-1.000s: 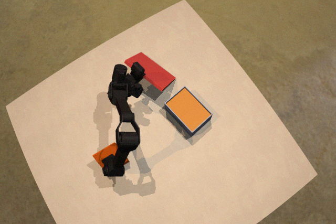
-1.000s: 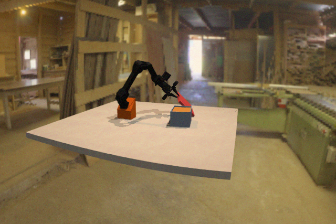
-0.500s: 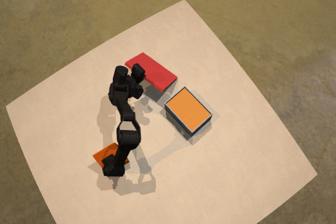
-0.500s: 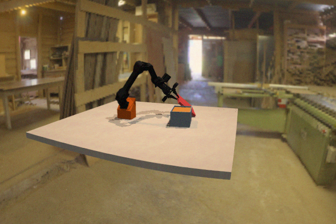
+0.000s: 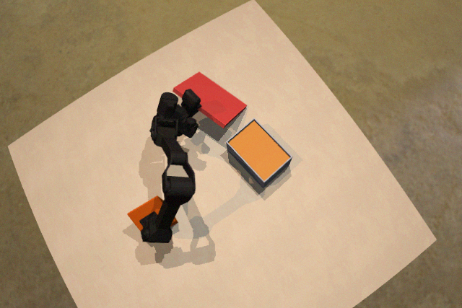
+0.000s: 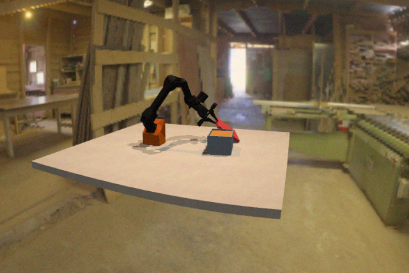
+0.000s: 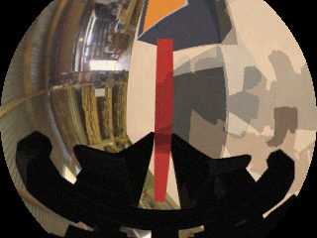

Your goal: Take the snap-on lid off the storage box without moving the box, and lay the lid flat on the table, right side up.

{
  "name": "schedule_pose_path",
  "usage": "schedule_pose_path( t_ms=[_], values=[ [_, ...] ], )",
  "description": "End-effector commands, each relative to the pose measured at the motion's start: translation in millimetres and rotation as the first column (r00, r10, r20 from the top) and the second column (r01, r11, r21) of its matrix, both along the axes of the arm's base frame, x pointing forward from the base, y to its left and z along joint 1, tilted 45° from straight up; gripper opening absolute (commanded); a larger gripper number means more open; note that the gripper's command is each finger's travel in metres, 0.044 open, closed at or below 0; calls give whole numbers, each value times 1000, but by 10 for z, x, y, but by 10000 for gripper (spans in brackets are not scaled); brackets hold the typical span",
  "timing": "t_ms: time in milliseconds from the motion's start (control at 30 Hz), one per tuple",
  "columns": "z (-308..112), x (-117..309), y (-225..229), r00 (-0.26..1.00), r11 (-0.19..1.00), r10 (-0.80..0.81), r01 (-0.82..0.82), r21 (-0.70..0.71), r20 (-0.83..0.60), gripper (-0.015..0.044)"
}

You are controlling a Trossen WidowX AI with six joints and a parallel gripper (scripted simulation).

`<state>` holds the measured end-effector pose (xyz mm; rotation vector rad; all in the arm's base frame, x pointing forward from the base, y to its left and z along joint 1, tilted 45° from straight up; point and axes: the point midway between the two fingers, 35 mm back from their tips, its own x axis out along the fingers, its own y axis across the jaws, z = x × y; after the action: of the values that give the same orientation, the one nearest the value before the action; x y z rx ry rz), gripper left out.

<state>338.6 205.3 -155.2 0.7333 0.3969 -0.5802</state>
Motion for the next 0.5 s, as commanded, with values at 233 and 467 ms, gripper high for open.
schedule_pose_path(
  t_ms=[233,467],
  values=[
    [-124,0,-204,999,1000,-25,25,-17,-21,0],
    [-164,-1,-244,999,1000,-25,25,-17,-21,0]
  ],
)
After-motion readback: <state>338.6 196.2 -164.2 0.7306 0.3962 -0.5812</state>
